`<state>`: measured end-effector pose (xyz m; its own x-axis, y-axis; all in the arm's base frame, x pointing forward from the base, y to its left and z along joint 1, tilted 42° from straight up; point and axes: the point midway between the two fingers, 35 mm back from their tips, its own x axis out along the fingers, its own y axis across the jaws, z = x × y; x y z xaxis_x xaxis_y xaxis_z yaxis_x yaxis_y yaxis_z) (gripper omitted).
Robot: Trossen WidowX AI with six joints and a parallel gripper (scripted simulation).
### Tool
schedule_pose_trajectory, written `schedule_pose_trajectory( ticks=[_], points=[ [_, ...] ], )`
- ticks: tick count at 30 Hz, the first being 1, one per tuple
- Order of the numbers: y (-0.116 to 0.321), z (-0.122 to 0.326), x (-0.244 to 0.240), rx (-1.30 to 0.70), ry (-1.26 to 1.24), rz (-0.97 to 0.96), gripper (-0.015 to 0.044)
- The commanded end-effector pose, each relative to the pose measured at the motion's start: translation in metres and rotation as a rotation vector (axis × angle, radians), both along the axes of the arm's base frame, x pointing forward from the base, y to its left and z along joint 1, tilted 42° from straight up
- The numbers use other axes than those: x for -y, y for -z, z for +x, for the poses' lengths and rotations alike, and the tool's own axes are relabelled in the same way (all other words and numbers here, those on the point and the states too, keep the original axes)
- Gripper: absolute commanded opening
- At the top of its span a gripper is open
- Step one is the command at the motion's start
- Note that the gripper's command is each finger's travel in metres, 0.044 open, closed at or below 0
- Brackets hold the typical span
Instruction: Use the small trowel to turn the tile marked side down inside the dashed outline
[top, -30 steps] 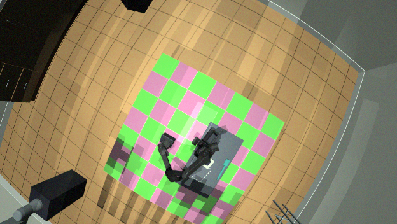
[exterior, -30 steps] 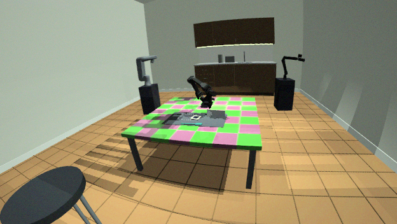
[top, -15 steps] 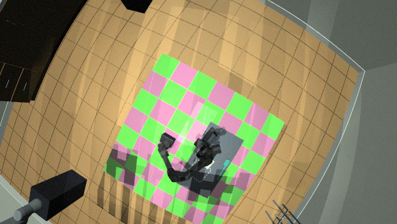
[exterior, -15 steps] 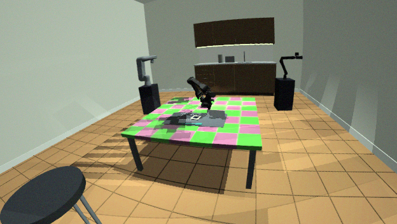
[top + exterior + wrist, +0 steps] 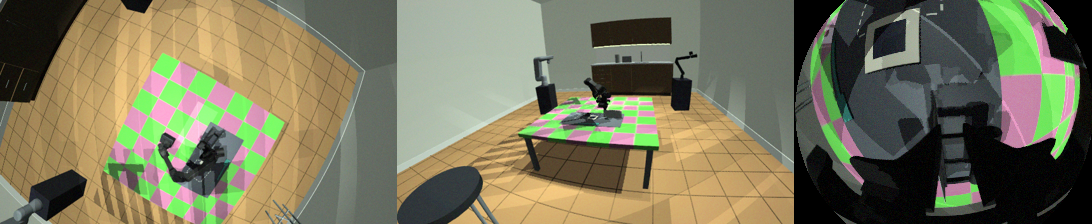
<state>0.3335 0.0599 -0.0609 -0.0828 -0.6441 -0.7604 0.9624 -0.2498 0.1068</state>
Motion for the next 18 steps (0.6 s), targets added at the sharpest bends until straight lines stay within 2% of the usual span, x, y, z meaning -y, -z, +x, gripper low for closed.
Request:
schedule_pose_trajectory(
  ticks=[1, 18],
  points=[
    [0.000, 0.009, 0.004, -0.001, -0.002, -0.006, 0.0100],
    [-0.004, 0.043, 0.013, 0.000, -0.002, -0.007, 0.0100]
  ],
)
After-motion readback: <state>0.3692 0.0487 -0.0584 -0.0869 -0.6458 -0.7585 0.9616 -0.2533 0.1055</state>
